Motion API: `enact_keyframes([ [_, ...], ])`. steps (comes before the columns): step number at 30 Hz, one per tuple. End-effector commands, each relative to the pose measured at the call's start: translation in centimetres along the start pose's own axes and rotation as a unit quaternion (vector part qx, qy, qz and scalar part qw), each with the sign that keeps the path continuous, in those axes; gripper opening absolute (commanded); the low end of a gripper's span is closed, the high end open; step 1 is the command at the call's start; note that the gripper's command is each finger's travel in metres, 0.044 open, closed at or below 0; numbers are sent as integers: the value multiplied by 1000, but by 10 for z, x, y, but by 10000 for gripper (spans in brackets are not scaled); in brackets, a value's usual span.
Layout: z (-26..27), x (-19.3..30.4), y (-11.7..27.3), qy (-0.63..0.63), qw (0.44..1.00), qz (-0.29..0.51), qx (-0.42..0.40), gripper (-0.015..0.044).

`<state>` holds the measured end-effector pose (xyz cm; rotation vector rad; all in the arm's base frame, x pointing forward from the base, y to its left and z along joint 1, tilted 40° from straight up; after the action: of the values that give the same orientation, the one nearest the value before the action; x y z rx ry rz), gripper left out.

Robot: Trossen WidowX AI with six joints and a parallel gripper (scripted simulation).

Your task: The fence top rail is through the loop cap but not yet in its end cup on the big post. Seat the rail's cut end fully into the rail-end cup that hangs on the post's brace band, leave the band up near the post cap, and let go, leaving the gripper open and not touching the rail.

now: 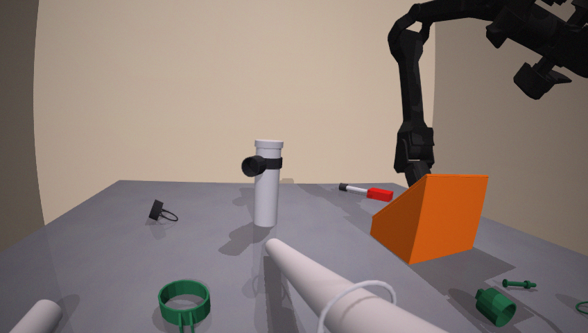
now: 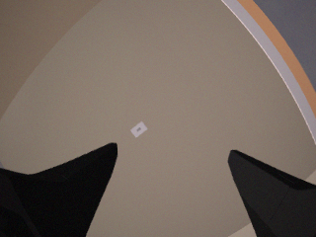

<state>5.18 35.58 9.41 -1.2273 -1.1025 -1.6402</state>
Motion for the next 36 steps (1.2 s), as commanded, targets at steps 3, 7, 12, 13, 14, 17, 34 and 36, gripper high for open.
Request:
enact_keyframes([
  [3,0,-4,13,21,998,-50,-10,440],
  [7,-4,-13,49,67,980,-185,-22,440],
  [12,-15,-22,99,102,932,-348,-8,440],
  [13,-18,-23,109,106,919,-379,-1,440],
  [14,-22,-24,119,109,906,-410,7,440],
  [17,-34,-26,150,110,861,-495,38,440],
  [34,-150,16,299,-64,560,-736,374,440],
  [36,-161,23,307,-88,538,-734,405,440],
])
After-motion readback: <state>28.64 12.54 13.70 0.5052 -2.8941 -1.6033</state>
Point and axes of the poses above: the point midway between the two fingers, 35 mm back from their tips, its own y axis back along the fingers, its own z axis across the jaws, x = y × z, the point moved 9 cm from there along y, back along the fingers
